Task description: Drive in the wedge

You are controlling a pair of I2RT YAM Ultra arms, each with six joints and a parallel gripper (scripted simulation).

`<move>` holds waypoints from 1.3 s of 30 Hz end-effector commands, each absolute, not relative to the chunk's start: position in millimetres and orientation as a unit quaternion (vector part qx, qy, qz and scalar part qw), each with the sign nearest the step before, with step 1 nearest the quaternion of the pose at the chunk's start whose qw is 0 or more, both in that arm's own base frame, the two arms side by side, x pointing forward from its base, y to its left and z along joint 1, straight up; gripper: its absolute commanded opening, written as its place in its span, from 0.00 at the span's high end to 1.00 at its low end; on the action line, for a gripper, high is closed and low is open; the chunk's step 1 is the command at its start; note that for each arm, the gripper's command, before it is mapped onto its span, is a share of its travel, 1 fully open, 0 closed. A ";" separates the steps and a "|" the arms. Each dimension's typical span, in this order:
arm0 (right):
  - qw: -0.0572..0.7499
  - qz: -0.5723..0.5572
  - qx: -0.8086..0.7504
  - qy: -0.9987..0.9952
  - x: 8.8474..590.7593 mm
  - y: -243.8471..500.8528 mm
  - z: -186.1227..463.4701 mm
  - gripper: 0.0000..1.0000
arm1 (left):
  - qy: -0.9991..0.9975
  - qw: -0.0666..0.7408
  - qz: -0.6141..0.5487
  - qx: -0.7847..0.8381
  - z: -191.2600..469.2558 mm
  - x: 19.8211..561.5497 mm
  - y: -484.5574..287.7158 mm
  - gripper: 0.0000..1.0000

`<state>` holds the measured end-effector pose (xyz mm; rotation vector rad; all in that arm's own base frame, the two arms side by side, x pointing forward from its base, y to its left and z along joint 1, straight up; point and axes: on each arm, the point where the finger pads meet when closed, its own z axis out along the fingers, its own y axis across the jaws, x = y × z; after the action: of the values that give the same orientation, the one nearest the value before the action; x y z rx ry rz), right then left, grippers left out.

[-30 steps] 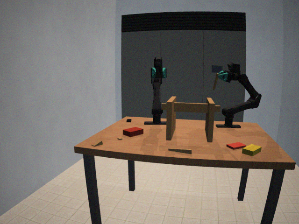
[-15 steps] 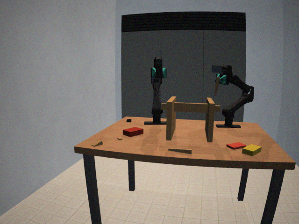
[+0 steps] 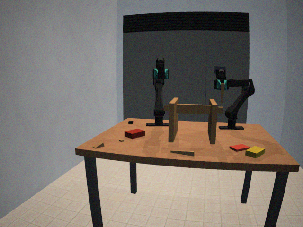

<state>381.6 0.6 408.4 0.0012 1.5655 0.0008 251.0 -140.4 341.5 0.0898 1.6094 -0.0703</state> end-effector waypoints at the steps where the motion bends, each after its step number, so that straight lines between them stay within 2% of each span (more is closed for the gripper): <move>1: 0.727 -0.003 0.001 0.687 377.7 0.4 431.5 0.55 | 0.693 0.720 -0.020 -0.014 364.0 256.0 -136.1 0.98; 10: 0.727 -0.003 0.001 0.687 377.7 0.4 431.5 0.55 | 0.693 0.720 -0.039 0.005 370.3 249.8 -165.7 0.98; 20: 0.727 -0.003 0.001 0.687 377.7 0.4 431.5 0.55 | 0.687 0.725 -0.058 -0.006 381.0 247.2 -157.0 0.98; 23: 0.727 -0.003 0.001 0.687 377.7 0.4 431.5 0.55 | 0.697 0.715 -0.048 0.012 352.1 246.8 -163.5 0.98; 39: 0.727 -0.003 0.001 0.687 377.7 0.4 431.5 0.55 | 0.695 0.717 -0.052 0.009 343.8 245.2 -163.2 0.98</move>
<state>381.6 0.6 408.4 0.0012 1.5655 0.0008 248.3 -167.4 333.1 0.0618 1.5671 -0.0710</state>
